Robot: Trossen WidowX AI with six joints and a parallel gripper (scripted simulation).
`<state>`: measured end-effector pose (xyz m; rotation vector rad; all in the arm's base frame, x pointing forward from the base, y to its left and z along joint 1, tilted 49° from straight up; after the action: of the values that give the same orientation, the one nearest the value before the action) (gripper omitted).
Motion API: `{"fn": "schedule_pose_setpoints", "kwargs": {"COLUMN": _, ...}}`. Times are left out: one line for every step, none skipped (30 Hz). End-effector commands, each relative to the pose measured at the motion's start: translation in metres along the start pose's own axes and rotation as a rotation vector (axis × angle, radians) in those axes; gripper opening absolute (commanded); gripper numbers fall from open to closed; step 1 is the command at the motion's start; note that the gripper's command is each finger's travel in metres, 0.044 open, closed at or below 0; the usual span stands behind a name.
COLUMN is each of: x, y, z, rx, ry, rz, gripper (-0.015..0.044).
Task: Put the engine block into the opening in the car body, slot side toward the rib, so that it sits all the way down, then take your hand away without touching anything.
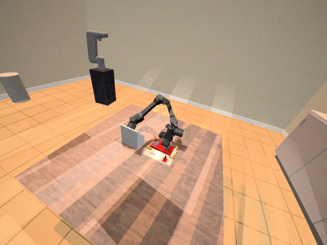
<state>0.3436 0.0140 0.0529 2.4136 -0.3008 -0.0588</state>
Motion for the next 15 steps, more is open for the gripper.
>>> {"fn": "schedule_pose_setpoints", "kwargs": {"x": -0.0010, "y": -0.0009, "z": -0.0003, "rx": 0.001, "ry": -0.019, "rz": 0.001, "gripper": 0.0159}}
{"fn": "schedule_pose_setpoints", "kwargs": {"x": -0.0010, "y": -0.0011, "z": -0.0003, "rx": 0.001, "ry": -0.021, "rz": 0.001, "gripper": 0.0159}}
{"fn": "schedule_pose_setpoints", "kwargs": {"x": -0.0010, "y": -0.0013, "z": -0.0003, "rx": 0.001, "ry": -0.022, "rz": 0.001, "gripper": 0.0159}}
{"fn": "schedule_pose_setpoints", "kwargs": {"x": -0.0010, "y": -0.0016, "z": -0.0003, "rx": 0.001, "ry": -0.023, "rz": 0.001, "gripper": 0.0159}}
{"fn": "schedule_pose_setpoints", "kwargs": {"x": -0.0010, "y": -0.0018, "z": -0.0003, "rx": 0.001, "ry": -0.023, "rz": 0.001, "gripper": 0.0159}}
{"fn": "schedule_pose_setpoints", "kwargs": {"x": -0.0010, "y": -0.0020, "z": -0.0003, "rx": 0.001, "ry": -0.022, "rz": 0.001, "gripper": 0.0159}}
{"fn": "schedule_pose_setpoints", "kwargs": {"x": -0.0010, "y": -0.0023, "z": -0.0003, "rx": 0.001, "ry": -0.021, "rz": 0.001, "gripper": 0.0159}}
{"fn": "schedule_pose_setpoints", "kwargs": {"x": -0.0010, "y": -0.0025, "z": -0.0003, "rx": 0.001, "ry": -0.020, "rz": 0.001, "gripper": 0.0159}}
{"fn": "schedule_pose_setpoints", "kwargs": {"x": -0.0010, "y": -0.0027, "z": -0.0003, "rx": 0.001, "ry": -0.019, "rz": 0.001, "gripper": 0.0159}}
{"fn": "schedule_pose_setpoints", "kwargs": {"x": -0.0010, "y": -0.0029, "z": -0.0003, "rx": 0.001, "ry": -0.018, "rz": 0.001, "gripper": 0.0159}}
{"fn": "schedule_pose_setpoints", "kwargs": {"x": -0.0010, "y": -0.0031, "z": -0.0003, "rx": 0.001, "ry": -0.017, "rz": 0.001, "gripper": 0.0159}}
{"fn": "schedule_pose_setpoints", "kwargs": {"x": -0.0010, "y": -0.0033, "z": -0.0003, "rx": 0.001, "ry": -0.017, "rz": 0.001, "gripper": 0.0159}}
{"fn": "schedule_pose_setpoints", "kwargs": {"x": -0.0010, "y": -0.0035, "z": -0.0003, "rx": 0.001, "ry": -0.016, "rz": 0.001, "gripper": 0.0159}}
{"fn": "schedule_pose_setpoints", "kwargs": {"x": -0.0010, "y": -0.0037, "z": -0.0003, "rx": 0.001, "ry": -0.016, "rz": 0.001, "gripper": 0.0159}}
{"fn": "schedule_pose_setpoints", "kwargs": {"x": -0.0010, "y": -0.0038, "z": -0.0003, "rx": 0.001, "ry": -0.016, "rz": 0.001, "gripper": 0.0159}}
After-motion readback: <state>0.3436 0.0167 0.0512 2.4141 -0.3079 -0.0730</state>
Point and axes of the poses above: the point midway between the two fingers, 35 mm back from their tips, its own y axis back along the fingers, its own z axis across the jaws, x = y × z, the point moved 3 cm from there along y, back along the fingers, and after that the axes turned 1 degree about y, right-handed, at the moved point
